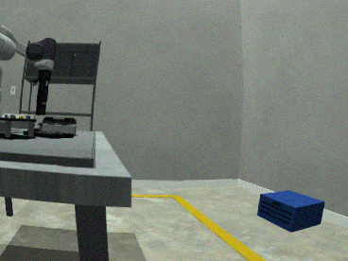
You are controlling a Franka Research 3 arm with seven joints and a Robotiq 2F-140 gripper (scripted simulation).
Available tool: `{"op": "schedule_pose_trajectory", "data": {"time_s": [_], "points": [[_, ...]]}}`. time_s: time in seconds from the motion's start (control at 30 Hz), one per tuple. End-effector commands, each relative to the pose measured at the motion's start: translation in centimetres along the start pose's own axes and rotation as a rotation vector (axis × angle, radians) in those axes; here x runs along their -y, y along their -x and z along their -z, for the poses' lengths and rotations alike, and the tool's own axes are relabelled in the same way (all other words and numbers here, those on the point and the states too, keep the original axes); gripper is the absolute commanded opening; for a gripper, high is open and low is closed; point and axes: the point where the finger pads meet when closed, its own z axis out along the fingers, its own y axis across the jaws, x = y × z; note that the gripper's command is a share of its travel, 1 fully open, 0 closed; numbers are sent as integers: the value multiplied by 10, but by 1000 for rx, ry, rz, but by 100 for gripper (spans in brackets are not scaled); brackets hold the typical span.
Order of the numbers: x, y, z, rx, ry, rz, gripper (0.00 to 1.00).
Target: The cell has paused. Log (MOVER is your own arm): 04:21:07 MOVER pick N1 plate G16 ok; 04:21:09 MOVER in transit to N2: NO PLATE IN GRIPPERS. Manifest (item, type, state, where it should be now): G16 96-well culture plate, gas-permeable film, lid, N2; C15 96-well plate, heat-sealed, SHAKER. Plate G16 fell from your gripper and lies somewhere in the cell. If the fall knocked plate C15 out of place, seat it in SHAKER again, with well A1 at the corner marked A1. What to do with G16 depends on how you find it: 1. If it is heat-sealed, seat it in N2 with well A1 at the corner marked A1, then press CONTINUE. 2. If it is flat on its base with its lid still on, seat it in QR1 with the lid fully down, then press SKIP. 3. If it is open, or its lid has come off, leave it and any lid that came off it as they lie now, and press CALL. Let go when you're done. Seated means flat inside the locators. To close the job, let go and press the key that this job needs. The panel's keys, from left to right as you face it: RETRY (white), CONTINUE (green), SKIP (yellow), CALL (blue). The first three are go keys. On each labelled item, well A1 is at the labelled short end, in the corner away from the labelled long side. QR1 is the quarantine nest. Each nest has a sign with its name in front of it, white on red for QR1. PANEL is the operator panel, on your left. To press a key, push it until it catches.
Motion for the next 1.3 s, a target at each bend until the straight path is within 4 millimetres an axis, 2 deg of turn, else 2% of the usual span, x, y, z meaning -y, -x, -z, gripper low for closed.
{"op": "schedule_pose_trajectory", "data": {"time_s": [0.0,0.4,1.27], "points": [[-1,6,-9,15,6,12,70],[-1,6,-38,15,6,12,70],[-1,6,-46,15,6,12,70]]}}
